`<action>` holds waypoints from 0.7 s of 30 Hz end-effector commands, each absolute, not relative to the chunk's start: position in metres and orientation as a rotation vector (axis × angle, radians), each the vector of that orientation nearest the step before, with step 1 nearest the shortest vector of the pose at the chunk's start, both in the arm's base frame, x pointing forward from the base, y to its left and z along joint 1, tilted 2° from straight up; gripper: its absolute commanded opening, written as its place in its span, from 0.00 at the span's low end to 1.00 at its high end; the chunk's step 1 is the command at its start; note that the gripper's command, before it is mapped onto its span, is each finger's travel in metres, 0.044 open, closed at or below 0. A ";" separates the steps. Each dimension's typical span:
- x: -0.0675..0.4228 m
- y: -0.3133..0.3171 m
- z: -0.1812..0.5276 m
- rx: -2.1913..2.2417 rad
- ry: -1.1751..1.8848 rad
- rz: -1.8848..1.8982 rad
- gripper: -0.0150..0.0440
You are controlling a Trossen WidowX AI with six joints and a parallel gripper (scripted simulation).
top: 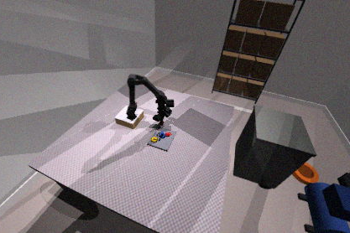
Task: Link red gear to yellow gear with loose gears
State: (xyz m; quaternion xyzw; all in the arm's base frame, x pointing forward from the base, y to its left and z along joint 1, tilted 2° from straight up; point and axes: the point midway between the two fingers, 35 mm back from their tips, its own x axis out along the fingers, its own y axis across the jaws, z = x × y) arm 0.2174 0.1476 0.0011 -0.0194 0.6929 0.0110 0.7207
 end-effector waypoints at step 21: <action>0.222 0.157 0.060 -0.035 1.534 0.020 0.25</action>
